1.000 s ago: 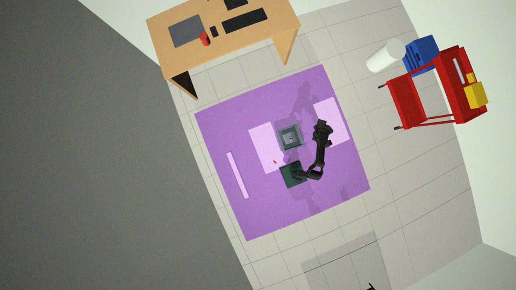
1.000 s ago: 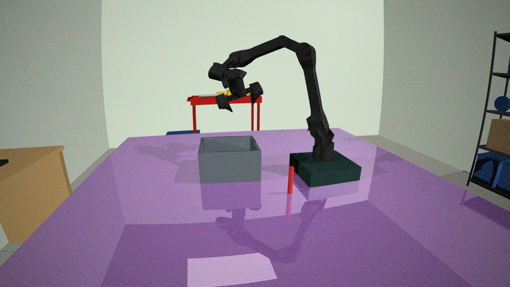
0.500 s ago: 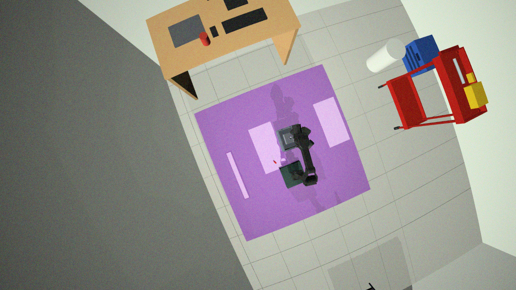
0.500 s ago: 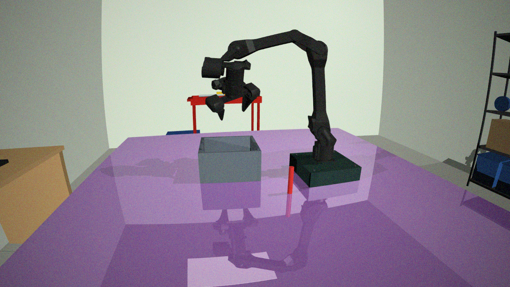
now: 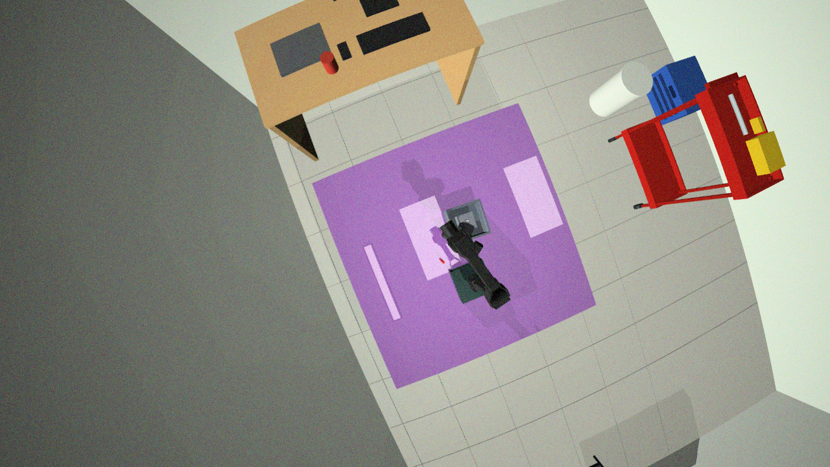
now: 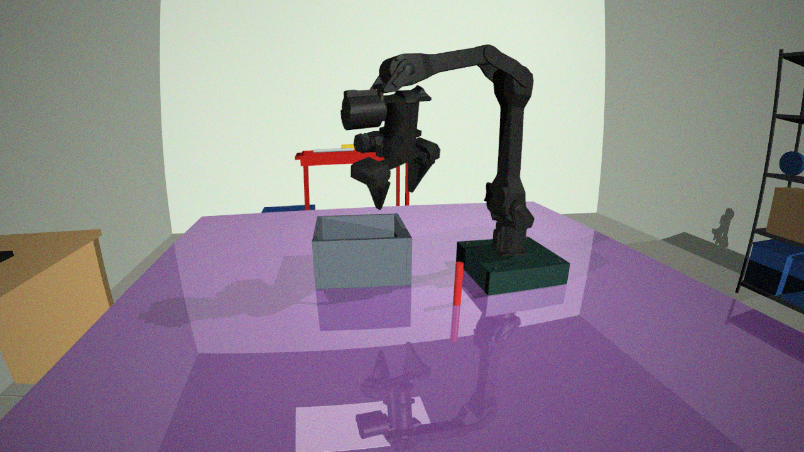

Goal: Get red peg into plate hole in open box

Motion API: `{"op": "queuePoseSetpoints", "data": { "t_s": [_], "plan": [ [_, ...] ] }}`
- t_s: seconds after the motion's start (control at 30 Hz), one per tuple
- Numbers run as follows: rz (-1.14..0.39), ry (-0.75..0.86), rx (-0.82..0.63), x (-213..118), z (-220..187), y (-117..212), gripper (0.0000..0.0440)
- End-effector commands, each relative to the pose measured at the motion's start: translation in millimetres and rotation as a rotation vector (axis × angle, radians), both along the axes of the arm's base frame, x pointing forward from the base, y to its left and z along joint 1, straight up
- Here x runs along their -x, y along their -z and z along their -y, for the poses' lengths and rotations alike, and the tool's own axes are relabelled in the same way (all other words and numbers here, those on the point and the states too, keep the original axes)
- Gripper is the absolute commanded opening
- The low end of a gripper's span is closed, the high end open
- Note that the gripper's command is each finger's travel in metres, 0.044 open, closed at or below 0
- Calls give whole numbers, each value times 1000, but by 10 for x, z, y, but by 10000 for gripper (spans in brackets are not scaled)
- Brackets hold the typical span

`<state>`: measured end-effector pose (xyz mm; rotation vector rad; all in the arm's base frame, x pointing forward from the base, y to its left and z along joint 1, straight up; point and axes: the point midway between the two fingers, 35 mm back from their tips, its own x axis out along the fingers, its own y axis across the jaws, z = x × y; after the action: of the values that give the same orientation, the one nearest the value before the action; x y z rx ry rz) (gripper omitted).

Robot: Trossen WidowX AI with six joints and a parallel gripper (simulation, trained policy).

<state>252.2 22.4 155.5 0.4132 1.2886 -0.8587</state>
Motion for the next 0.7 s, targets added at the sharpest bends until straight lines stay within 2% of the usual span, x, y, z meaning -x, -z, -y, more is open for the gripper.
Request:
{"op": "queuePoseSetpoints", "data": {
  "t_s": [0.0,0.37,0.67],
  "plan": [
    [-42,-11,-34,196,-222,57,440],
    [-145,-35,-90,696,-732,324,440],
    [-149,-72,-106,855,-961,664,440]
  ]
}}
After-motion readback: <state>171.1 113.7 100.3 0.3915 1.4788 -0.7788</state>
